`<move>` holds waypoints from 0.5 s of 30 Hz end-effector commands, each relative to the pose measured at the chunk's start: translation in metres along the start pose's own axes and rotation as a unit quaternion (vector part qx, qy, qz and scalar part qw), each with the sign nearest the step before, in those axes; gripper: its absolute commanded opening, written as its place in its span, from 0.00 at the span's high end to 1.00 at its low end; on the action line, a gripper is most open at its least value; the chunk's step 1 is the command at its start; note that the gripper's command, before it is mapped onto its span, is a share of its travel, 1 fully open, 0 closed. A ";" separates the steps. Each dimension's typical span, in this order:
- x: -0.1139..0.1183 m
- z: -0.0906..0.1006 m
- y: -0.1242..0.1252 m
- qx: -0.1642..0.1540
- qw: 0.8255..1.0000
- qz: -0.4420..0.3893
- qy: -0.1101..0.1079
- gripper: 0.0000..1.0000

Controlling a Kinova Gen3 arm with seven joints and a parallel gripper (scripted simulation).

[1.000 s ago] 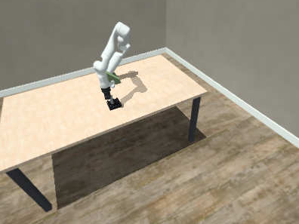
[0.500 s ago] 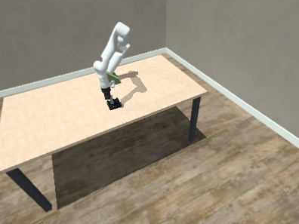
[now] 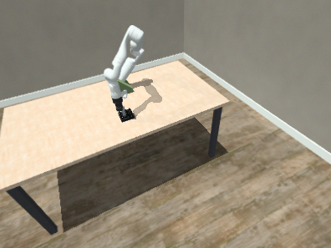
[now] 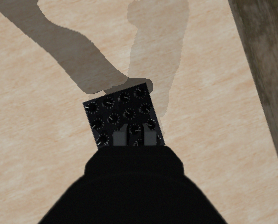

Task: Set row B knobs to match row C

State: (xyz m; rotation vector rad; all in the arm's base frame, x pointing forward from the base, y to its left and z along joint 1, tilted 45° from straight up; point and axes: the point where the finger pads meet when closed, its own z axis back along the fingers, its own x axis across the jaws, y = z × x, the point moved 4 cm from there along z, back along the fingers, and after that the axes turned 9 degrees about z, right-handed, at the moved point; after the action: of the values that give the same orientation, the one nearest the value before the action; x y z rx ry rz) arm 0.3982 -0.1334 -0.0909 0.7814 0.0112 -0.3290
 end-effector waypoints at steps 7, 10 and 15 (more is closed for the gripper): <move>0.000 -0.004 0.000 0.000 1.000 0.000 0.000 0.54; 0.000 -0.005 0.000 0.000 1.000 0.000 0.000 0.54; 0.000 -0.005 0.000 0.000 1.000 0.000 0.000 0.54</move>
State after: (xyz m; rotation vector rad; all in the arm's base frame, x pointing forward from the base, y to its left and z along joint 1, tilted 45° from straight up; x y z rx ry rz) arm 0.3982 -0.1289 -0.0949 0.7831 0.0136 -0.3286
